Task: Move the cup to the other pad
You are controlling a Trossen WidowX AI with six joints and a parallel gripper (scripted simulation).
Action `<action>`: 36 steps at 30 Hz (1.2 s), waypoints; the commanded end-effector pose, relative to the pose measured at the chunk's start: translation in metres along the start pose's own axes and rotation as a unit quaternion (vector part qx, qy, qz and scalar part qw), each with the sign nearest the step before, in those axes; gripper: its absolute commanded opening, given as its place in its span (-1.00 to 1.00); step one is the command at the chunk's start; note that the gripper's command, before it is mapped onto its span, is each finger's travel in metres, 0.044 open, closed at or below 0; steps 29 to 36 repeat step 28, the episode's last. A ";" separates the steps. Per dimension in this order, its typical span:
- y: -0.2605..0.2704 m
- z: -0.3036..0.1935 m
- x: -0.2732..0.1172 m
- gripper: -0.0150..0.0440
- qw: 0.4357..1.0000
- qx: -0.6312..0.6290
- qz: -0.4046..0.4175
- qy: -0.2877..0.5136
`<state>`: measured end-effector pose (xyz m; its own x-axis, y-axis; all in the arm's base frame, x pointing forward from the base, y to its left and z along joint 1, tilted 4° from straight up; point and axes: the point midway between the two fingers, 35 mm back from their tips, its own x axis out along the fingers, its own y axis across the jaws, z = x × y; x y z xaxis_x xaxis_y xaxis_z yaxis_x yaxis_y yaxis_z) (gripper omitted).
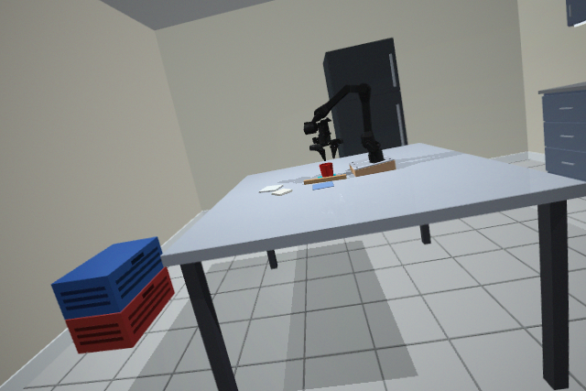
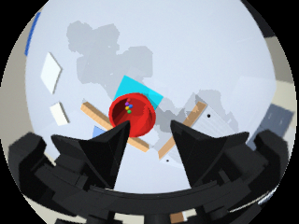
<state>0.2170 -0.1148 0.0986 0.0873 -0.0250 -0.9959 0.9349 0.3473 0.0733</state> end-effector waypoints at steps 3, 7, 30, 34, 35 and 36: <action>0.000 0.000 -0.003 0.92 1.000 0.000 0.000 0.000; 0.001 0.001 -0.015 1.00 1.000 0.000 0.001 -0.001; 0.000 0.002 -0.060 1.00 1.000 0.000 0.001 -0.002; 0.000 0.002 -0.060 1.00 1.000 0.000 0.001 -0.002; 0.000 0.002 -0.060 1.00 1.000 0.000 0.001 -0.002; 0.000 0.002 -0.060 1.00 1.000 0.000 0.001 -0.002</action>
